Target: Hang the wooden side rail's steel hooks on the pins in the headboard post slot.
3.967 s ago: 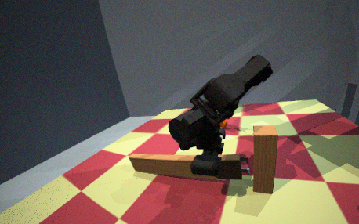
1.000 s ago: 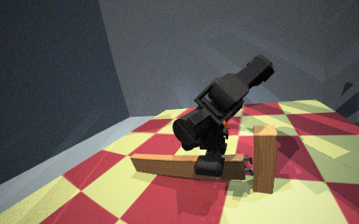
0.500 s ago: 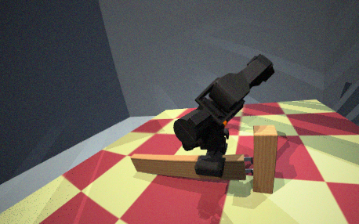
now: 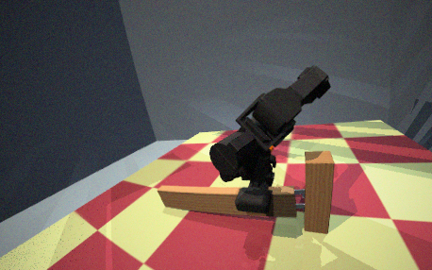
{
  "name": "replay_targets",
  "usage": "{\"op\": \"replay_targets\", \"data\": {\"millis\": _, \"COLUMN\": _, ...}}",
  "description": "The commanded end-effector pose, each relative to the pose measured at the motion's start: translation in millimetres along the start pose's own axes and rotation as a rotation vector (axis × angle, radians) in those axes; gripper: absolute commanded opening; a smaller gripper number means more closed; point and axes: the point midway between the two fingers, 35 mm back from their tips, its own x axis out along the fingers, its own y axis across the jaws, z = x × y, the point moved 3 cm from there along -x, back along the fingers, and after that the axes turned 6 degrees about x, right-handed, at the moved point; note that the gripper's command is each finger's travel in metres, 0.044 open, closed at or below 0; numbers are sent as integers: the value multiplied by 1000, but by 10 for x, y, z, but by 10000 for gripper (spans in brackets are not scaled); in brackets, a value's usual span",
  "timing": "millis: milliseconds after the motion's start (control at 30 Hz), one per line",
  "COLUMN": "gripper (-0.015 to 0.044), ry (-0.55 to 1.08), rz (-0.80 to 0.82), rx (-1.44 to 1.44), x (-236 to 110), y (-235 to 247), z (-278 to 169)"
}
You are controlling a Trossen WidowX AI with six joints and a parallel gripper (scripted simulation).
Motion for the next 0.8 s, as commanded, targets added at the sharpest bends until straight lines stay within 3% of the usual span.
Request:
{"op": "replay_targets", "data": {"millis": 0, "gripper": 0, "ry": 3, "rz": 10, "rx": 2, "x": -35, "y": 12, "z": -21}}
{"op": "replay_targets", "data": {"millis": 767, "gripper": 0, "ry": 3, "rz": 10, "rx": 2, "x": -34, "y": 12, "z": -45}}
